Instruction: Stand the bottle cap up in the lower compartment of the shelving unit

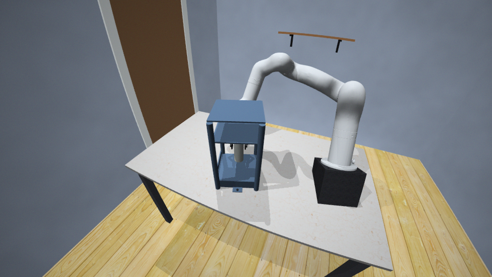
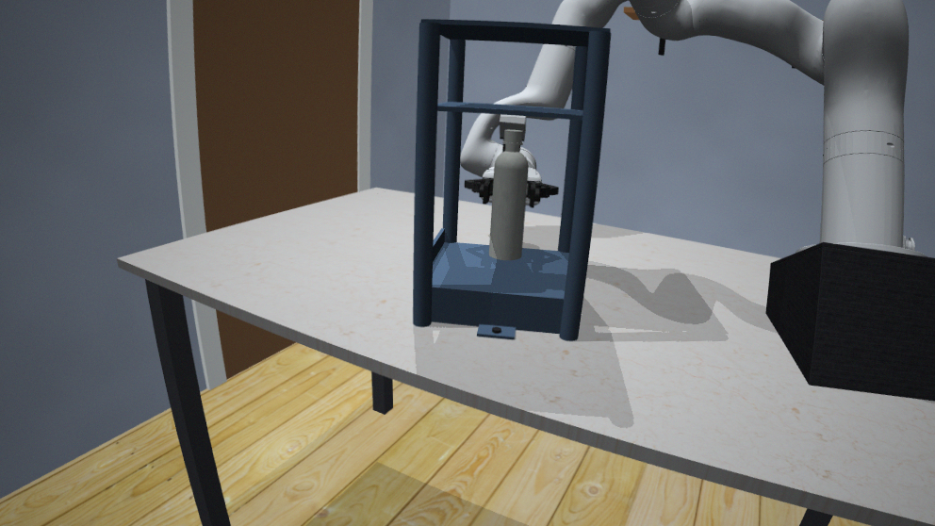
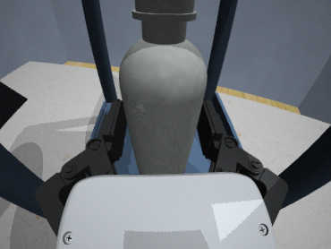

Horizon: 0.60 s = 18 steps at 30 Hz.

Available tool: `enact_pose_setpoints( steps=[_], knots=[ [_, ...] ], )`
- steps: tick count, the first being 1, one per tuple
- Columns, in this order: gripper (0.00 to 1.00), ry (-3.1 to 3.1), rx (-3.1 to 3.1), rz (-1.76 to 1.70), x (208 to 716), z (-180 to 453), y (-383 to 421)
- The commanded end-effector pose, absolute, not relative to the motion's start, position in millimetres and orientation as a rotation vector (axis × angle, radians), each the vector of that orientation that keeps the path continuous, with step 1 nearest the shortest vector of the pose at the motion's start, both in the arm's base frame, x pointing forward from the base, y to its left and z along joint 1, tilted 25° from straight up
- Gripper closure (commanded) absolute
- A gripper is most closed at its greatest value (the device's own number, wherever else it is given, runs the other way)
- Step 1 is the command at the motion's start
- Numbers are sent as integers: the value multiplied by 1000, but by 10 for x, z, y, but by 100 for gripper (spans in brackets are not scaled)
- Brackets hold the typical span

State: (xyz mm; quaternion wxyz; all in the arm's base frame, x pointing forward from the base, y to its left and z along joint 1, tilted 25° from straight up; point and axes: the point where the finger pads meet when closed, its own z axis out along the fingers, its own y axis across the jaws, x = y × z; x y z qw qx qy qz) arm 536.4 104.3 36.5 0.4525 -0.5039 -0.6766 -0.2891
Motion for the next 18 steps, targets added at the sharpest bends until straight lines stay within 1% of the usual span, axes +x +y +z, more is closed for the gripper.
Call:
enact_pose_setpoints(
  steps=[1, 18],
  knots=[
    [25, -1673, -1244, -715, 5370, 372, 1044],
    [25, -1673, -1244, -715, 5407, 421, 947]
  ],
)
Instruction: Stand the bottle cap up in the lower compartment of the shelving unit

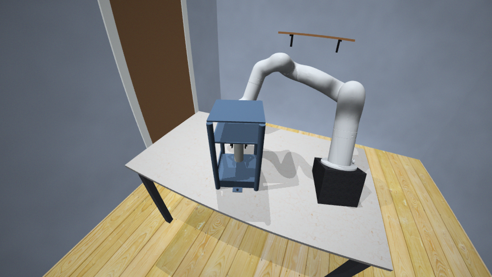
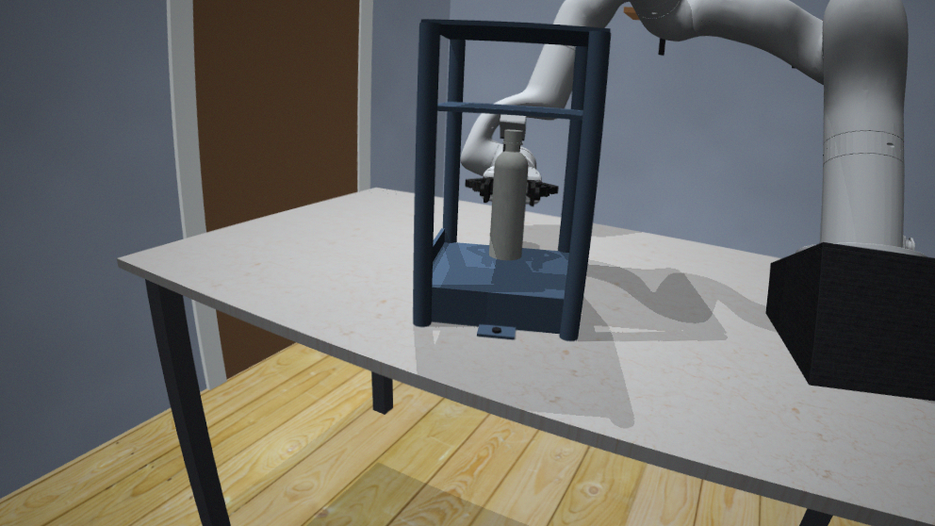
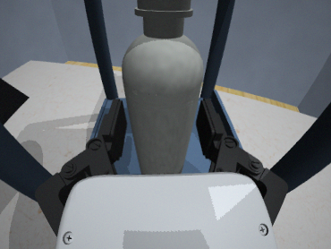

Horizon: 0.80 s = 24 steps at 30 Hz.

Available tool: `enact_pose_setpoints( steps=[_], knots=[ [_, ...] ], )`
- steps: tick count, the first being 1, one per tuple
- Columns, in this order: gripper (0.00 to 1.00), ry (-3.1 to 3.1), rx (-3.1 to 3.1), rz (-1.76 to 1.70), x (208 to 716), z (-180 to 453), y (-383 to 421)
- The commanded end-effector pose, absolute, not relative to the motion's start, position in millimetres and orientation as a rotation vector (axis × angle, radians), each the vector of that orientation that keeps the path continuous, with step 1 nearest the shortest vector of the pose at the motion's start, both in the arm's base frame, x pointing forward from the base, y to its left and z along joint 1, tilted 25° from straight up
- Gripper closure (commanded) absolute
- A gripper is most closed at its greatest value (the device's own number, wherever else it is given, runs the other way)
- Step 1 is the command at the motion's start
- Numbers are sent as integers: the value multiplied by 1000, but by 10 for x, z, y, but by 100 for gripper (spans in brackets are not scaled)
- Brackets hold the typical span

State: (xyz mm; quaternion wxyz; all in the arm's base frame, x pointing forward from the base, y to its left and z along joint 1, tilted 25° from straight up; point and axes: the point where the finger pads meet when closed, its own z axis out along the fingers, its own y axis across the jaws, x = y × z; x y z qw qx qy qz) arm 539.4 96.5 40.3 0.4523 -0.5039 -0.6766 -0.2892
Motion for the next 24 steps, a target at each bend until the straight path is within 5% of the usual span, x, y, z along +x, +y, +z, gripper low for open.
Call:
enact_pose_setpoints(
  steps=[1, 24],
  knots=[
    [25, -1673, -1244, -715, 5412, 428, 932],
    [25, -1673, -1244, -715, 5603, 680, 428]
  ],
)
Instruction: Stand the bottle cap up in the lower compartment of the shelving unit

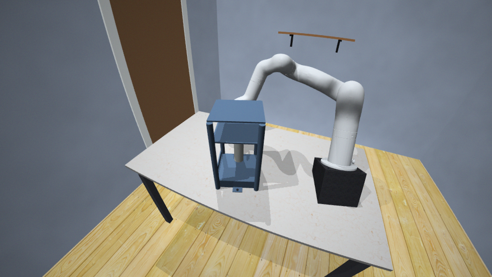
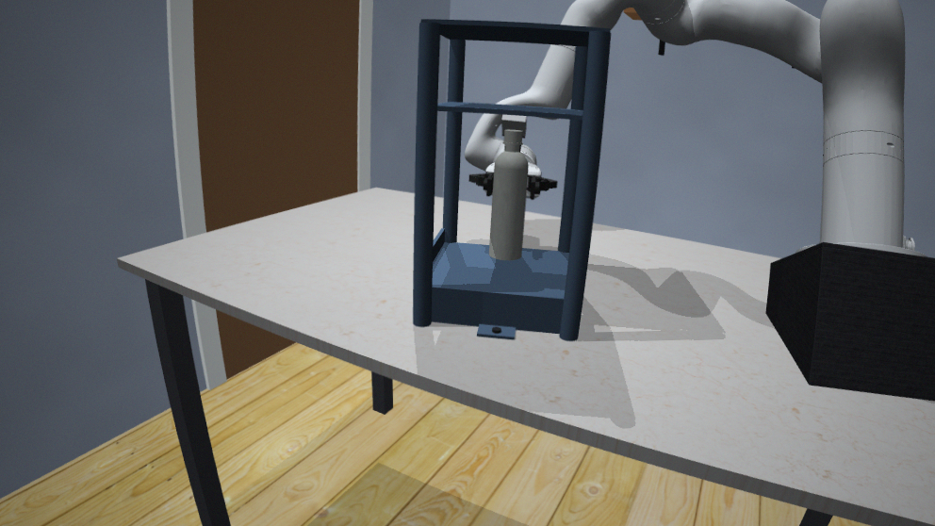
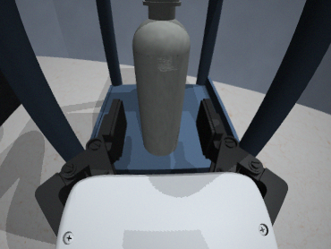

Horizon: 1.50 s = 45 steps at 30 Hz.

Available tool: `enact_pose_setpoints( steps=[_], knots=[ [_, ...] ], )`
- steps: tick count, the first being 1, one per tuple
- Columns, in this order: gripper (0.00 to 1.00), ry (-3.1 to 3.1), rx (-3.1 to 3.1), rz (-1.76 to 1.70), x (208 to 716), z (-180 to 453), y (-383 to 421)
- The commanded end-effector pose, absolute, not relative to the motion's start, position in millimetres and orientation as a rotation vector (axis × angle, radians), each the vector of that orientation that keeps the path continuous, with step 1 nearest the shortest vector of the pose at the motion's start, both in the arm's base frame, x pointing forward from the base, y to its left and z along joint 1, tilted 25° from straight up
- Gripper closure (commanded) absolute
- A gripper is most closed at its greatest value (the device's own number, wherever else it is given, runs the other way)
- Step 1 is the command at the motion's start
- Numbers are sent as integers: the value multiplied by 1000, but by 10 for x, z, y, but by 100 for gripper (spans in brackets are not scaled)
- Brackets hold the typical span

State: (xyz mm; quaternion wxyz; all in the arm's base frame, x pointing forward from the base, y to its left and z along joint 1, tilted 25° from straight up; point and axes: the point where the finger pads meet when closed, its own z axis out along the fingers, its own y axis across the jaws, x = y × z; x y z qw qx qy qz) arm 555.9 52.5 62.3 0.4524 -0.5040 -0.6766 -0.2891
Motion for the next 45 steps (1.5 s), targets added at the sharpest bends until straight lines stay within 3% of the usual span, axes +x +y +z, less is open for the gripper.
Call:
enact_pose_setpoints(
  steps=[1, 45],
  knots=[
    [25, -1673, -1244, -715, 5613, 694, 401],
    [25, -1673, -1244, -715, 5841, 995, -202]
  ],
)
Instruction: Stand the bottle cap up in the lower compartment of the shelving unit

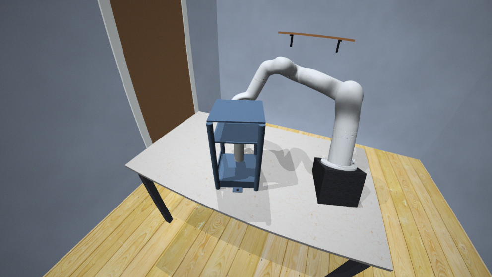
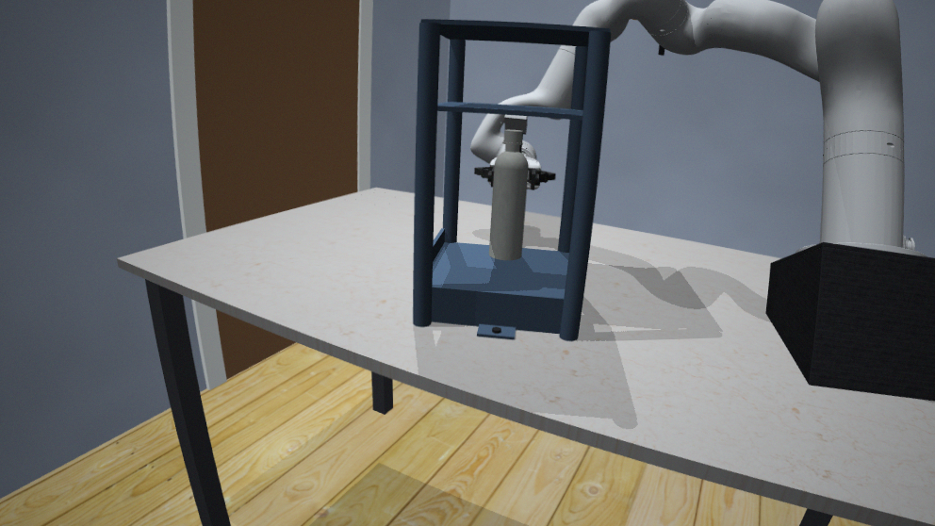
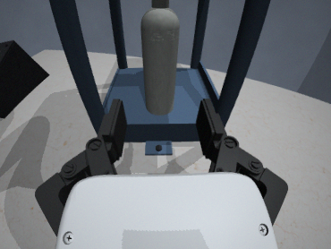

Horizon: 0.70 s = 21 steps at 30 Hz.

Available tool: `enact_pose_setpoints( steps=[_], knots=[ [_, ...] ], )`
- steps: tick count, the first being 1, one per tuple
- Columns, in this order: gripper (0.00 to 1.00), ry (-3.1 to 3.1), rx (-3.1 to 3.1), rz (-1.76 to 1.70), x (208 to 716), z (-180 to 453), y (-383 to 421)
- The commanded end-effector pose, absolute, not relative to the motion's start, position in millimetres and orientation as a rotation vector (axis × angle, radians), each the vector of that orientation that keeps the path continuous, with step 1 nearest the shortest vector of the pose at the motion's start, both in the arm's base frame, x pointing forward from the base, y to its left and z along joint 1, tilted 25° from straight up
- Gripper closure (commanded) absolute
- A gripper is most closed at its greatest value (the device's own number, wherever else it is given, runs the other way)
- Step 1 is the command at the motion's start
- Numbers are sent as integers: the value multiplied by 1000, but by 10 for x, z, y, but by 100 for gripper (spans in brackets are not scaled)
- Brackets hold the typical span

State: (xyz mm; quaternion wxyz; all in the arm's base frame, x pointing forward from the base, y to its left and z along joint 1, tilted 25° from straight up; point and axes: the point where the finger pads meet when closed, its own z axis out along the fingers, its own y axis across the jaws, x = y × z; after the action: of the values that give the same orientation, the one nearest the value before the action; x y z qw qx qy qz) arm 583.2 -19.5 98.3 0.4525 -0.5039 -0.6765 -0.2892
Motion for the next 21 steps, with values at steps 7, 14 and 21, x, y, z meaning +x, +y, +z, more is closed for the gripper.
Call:
enact_pose_setpoints(
  steps=[7, 14, 21],
  knots=[
    [25, -1673, -1244, -715, 5845, 1000, -211],
    [25, -1673, -1244, -715, 5844, 1004, -209],
    [25, -1673, -1244, -715, 5842, 1030, -197]
  ],
)
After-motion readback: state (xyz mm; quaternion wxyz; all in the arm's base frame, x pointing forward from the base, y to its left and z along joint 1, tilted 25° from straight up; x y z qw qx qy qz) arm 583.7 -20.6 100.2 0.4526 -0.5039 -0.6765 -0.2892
